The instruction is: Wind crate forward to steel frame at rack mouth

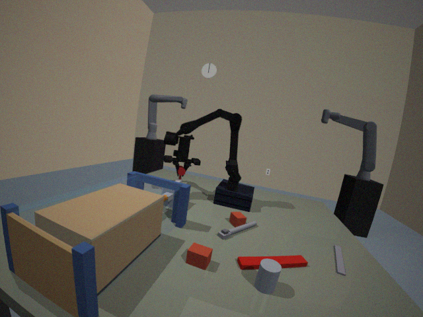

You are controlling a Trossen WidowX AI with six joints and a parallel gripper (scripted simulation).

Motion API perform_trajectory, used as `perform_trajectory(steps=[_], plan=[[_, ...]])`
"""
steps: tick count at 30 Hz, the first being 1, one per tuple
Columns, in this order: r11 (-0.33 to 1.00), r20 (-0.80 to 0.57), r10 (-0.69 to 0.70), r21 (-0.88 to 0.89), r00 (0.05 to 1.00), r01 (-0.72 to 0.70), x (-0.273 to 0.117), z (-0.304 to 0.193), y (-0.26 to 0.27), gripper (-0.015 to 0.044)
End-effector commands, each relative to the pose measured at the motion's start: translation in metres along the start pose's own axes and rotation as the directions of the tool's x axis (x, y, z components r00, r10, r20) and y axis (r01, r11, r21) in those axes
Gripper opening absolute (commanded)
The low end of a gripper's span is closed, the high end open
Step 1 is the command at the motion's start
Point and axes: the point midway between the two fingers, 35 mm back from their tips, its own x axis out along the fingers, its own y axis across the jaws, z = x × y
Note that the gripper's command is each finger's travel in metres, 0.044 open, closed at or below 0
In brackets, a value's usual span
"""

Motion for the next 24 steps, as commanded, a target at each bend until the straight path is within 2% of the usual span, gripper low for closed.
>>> perform_trajectory(steps=[1, 24], plan=[[1.0, -0.004, 0.007, -0.011, 1.0, -0.008, 0.001, 0.003, 0.017, 0.0], [1.0, -0.004, 0.009, -0.011, 1.0, -0.01, 0.001, 0.005, 0.042, 0.0]])
